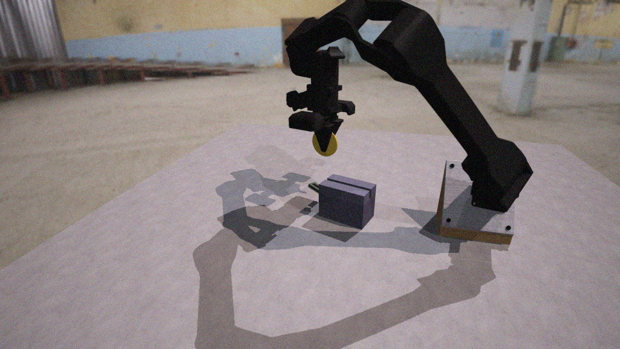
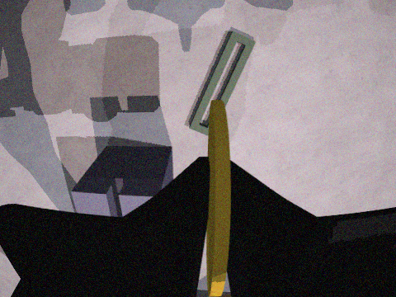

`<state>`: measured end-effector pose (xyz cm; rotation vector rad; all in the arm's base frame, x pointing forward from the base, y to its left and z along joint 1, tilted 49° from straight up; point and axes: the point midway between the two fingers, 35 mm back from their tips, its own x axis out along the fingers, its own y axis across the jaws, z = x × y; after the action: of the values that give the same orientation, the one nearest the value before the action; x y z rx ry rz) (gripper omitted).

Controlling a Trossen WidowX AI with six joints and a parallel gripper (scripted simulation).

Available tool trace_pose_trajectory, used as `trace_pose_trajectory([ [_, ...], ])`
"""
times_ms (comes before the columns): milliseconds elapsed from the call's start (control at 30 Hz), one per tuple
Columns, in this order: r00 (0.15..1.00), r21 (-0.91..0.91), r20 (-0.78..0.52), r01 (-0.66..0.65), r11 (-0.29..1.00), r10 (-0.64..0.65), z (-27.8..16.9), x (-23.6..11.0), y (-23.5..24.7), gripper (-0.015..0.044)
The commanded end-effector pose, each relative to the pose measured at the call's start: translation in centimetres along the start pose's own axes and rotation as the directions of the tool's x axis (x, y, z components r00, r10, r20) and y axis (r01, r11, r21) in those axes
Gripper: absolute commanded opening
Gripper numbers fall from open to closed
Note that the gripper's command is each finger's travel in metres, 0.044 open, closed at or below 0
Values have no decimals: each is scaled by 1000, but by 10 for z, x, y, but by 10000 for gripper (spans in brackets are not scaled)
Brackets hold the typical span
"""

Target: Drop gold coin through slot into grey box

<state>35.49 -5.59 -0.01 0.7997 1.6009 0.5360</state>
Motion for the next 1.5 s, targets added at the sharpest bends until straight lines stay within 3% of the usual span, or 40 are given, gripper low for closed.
trace_pose_trajectory([
  [0,1000,-2,-4,0,1000,0,-9,0,8,0],
  [1200,1000,1,-7,-2,1000,2,-87,4,58,0],
  [1467,1000,-1,-7,1,1000,-1,-82,2,55,0],
])
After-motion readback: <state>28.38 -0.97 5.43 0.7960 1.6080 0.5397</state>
